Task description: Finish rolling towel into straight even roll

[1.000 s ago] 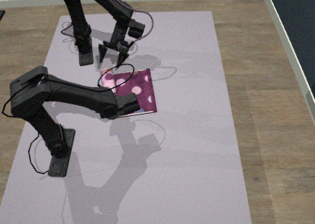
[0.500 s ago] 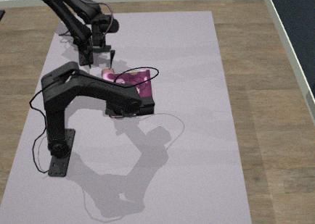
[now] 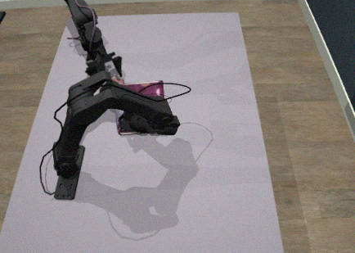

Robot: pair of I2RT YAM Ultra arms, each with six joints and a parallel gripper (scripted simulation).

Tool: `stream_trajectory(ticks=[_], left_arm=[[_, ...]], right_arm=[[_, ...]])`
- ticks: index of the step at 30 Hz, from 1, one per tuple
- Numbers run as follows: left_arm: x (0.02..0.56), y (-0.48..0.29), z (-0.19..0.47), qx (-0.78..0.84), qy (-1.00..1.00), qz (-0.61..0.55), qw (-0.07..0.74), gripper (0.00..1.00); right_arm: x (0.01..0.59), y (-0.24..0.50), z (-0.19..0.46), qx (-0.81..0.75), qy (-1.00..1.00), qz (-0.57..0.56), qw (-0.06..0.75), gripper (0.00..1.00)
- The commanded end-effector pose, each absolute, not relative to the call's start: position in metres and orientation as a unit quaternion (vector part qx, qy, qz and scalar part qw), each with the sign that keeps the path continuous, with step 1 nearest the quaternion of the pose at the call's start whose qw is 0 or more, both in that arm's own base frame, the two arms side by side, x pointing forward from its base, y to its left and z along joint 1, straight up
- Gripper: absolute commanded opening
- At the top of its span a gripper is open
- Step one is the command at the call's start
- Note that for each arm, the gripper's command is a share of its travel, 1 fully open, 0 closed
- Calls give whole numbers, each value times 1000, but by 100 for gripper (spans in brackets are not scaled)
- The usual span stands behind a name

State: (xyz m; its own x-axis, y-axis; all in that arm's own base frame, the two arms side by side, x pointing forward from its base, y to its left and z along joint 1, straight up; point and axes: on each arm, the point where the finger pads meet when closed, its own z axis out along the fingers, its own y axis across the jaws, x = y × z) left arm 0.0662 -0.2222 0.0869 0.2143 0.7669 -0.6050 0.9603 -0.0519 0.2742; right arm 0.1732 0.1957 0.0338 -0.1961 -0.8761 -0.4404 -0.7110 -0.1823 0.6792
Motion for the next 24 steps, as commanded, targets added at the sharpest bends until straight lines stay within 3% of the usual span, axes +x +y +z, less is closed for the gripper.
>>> stream_trajectory(ticks=[1, 14, 24], left_arm=[[84, -225, 90, 675, 636, -110, 358, 98], [87, -223, 89, 685, 625, -116, 356, 98], [84, -223, 45, 685, 625, -116, 356, 98]], right_arm=[[174, 193, 39, 618, -632, -455, 106, 29], [174, 193, 27, 618, -632, -455, 106, 29], [174, 193, 27, 618, -632, -455, 106, 29]])
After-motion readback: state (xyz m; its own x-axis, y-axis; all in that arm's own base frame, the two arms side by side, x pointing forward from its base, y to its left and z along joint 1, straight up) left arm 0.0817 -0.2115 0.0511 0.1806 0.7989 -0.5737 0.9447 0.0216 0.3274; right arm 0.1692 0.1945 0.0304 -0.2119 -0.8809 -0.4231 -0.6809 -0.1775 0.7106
